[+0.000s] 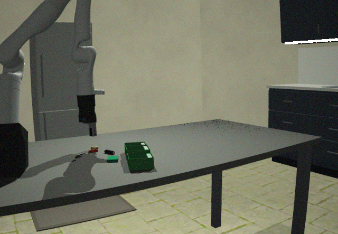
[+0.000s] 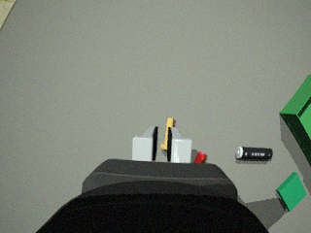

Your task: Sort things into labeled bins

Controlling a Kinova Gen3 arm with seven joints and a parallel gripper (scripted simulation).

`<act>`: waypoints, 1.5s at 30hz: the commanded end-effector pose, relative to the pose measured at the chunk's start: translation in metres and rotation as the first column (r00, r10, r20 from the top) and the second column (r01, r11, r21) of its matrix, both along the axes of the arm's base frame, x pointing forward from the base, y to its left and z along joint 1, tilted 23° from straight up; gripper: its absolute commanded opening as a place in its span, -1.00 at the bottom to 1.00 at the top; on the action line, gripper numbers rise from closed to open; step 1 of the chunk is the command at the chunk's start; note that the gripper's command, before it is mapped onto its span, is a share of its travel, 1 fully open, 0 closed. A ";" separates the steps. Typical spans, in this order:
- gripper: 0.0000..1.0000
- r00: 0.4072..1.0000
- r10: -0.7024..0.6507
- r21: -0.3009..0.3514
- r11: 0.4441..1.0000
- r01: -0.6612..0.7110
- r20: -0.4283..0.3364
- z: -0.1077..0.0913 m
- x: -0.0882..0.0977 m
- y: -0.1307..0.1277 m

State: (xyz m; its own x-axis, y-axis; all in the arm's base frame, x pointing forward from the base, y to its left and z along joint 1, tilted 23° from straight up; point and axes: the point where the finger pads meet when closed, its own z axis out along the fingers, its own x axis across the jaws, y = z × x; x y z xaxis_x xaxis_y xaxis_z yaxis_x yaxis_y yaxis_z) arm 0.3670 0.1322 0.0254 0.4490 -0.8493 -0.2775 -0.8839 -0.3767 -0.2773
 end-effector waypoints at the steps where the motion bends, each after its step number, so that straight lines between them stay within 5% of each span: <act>1: -0.36 0.999 -0.029 0.012 1.000 0.029 -0.023 0.000 0.006 -0.012; 22: -0.36 0.999 -0.029 0.012 1.000 0.029 -0.023 0.000 0.006 -0.012; 23: 0.24 0.999 -0.029 0.012 1.000 0.029 -0.023 0.000 0.006 -0.012; 45: 0.24 0.998 -0.059 0.015 0.998 0.059 -0.036 0.012 0.001 -0.016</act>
State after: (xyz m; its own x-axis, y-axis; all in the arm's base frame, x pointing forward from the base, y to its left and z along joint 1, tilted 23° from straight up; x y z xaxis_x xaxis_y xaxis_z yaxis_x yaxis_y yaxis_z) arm 0.3655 0.1209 0.0372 0.3963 -0.8651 -0.3074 -0.9110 -0.3287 -0.2492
